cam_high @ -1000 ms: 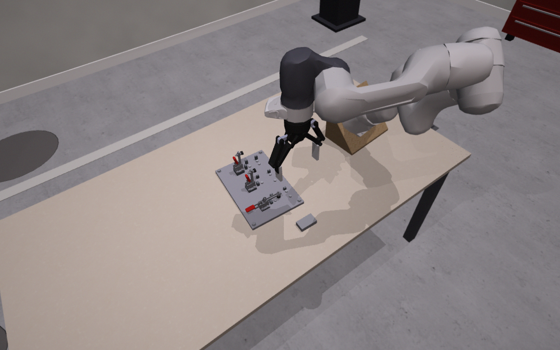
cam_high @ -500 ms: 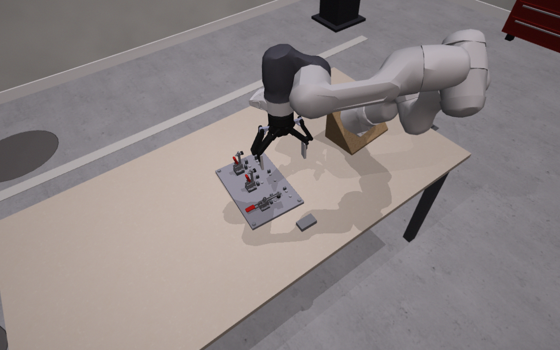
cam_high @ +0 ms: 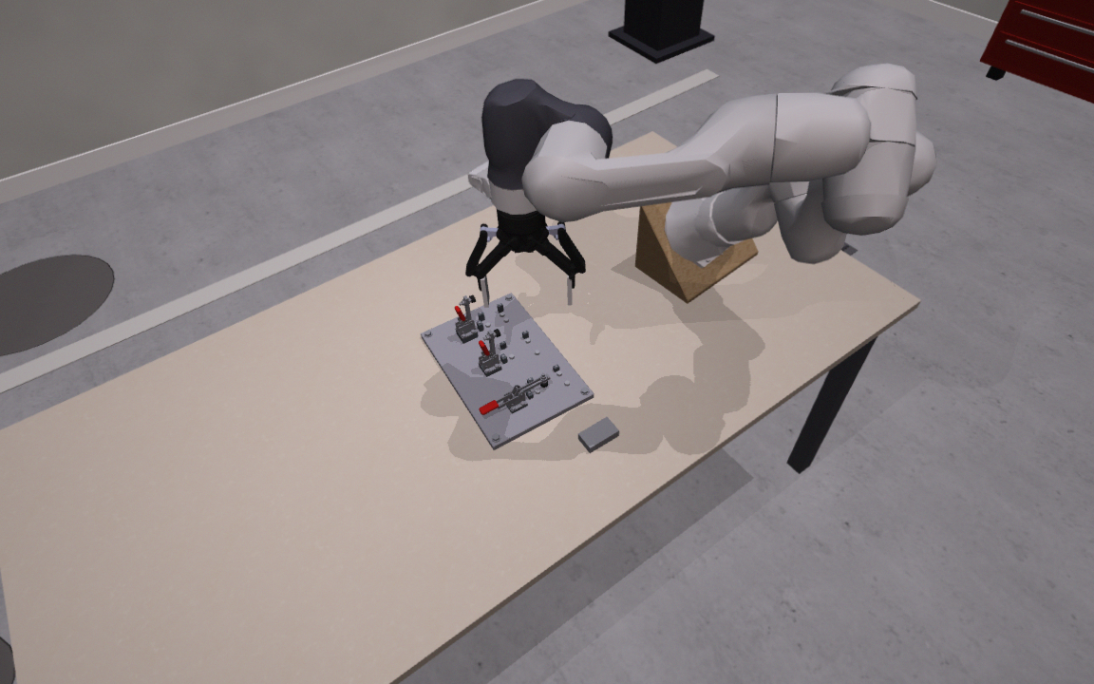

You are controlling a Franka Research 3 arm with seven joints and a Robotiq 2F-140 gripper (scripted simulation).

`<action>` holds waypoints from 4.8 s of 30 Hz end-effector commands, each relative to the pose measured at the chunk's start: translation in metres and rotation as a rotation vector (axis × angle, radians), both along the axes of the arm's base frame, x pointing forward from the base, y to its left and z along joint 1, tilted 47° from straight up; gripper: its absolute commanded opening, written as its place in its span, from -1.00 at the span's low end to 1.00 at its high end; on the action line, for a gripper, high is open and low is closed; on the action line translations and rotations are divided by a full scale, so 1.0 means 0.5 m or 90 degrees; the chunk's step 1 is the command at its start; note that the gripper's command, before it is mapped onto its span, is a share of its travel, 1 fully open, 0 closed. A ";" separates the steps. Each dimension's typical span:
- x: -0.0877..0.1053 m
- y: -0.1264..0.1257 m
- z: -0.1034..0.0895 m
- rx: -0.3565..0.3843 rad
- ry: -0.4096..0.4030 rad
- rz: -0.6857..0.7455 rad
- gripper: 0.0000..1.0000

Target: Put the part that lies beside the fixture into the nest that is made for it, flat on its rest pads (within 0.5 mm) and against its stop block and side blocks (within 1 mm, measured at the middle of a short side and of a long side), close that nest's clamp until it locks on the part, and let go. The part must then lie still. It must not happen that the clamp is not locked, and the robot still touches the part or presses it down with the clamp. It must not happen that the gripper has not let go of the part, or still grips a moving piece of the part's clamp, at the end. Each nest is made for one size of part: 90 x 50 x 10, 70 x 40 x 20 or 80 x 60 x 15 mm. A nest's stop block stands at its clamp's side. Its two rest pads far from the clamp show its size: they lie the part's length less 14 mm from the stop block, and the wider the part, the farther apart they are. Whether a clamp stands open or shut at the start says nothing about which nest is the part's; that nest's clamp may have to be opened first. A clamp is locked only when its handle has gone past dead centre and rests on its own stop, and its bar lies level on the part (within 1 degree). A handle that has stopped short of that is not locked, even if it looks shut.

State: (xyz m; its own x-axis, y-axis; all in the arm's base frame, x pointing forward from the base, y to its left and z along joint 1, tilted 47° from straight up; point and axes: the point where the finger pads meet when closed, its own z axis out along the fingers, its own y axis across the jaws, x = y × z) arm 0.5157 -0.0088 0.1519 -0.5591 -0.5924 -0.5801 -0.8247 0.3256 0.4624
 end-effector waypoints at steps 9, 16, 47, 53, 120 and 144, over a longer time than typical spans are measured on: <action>0.006 -0.055 -0.093 -0.023 0.157 -0.146 1.00; 0.000 -0.082 -0.143 -0.032 0.217 -0.200 1.00; -0.058 -0.187 -0.356 -0.071 0.466 -0.419 1.00; -0.058 -0.187 -0.356 -0.071 0.466 -0.419 1.00; -0.065 -0.194 -0.372 -0.074 0.484 -0.435 -1.00; -0.065 -0.194 -0.372 -0.074 0.484 -0.435 -0.44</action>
State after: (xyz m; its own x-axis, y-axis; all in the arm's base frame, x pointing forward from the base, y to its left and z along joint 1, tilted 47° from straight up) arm 0.4832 -0.1044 -0.0339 -0.9932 -0.0469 0.1064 0.0444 0.6922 0.7203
